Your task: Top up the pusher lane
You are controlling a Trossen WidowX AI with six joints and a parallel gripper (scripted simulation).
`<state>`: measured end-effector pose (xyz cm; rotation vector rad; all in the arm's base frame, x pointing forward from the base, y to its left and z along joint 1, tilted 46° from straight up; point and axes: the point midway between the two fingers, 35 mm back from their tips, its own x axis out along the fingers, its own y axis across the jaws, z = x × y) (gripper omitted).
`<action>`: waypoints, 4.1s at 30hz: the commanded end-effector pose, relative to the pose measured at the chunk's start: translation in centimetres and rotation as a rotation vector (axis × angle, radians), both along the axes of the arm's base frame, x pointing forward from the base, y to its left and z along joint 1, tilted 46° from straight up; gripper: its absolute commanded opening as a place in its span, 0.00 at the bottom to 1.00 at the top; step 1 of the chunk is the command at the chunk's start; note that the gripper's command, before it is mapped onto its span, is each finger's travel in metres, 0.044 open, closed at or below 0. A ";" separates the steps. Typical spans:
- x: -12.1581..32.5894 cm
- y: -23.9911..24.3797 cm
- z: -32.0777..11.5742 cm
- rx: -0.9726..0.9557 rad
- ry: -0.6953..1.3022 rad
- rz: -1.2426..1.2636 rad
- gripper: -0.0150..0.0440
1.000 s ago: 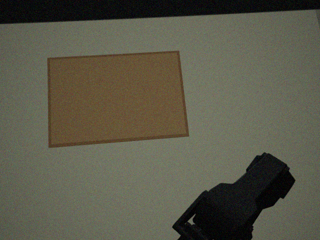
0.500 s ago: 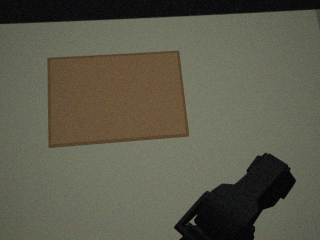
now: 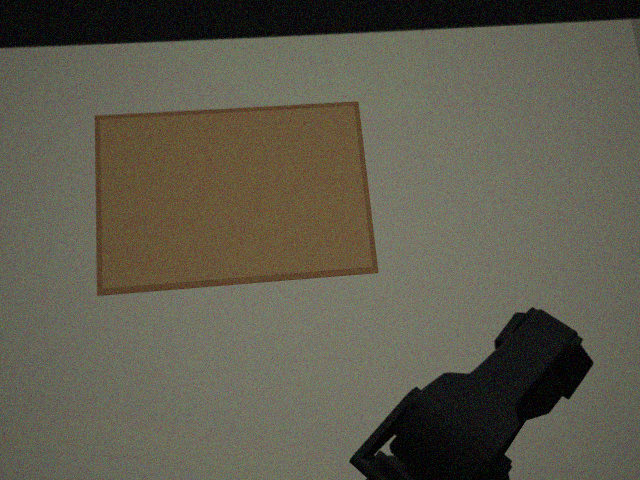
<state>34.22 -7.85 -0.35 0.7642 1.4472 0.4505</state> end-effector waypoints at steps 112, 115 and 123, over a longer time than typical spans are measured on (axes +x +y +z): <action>-0.7 1.6 -1.2 0.007 -0.020 -0.005 0.65; -0.7 1.6 -1.2 0.007 -0.020 -0.005 0.73; -0.9 0.3 0.1 0.006 -0.019 -0.005 0.73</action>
